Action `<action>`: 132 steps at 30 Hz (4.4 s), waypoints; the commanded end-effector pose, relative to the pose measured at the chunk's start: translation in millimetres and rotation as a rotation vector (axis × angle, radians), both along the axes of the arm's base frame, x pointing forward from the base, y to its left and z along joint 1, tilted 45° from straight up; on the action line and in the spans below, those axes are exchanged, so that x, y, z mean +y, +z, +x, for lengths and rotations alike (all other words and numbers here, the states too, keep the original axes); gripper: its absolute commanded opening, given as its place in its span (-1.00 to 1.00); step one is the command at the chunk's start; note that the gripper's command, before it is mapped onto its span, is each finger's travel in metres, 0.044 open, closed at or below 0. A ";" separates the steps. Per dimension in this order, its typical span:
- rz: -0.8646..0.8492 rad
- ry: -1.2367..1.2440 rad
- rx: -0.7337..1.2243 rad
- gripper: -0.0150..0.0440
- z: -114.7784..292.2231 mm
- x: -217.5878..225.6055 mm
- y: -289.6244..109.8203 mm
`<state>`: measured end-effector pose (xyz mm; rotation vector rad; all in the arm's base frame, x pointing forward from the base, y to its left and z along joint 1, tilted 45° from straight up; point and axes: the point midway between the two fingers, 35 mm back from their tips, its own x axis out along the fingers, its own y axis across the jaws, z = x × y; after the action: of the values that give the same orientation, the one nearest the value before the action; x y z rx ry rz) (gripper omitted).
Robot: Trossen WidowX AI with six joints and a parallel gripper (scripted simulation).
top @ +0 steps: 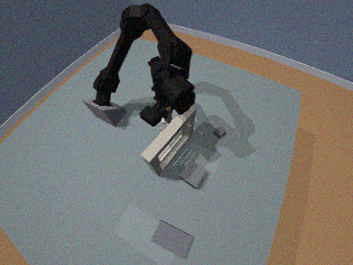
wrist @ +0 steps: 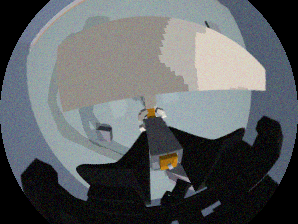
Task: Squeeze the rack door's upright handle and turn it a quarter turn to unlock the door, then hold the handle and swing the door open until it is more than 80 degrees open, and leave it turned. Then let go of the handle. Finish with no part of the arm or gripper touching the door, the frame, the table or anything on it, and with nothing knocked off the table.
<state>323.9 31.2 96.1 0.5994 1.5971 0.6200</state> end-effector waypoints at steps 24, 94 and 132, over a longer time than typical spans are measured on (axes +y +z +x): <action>0.078 0.505 -0.489 -0.42 -0.4 0.7 -0.5; 0.077 0.500 -0.484 0.51 -0.4 0.7 -0.5; -0.125 -0.843 0.821 0.51 -0.4 0.7 -0.5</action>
<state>321.4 31.8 98.9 1.3469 1.8600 -0.2875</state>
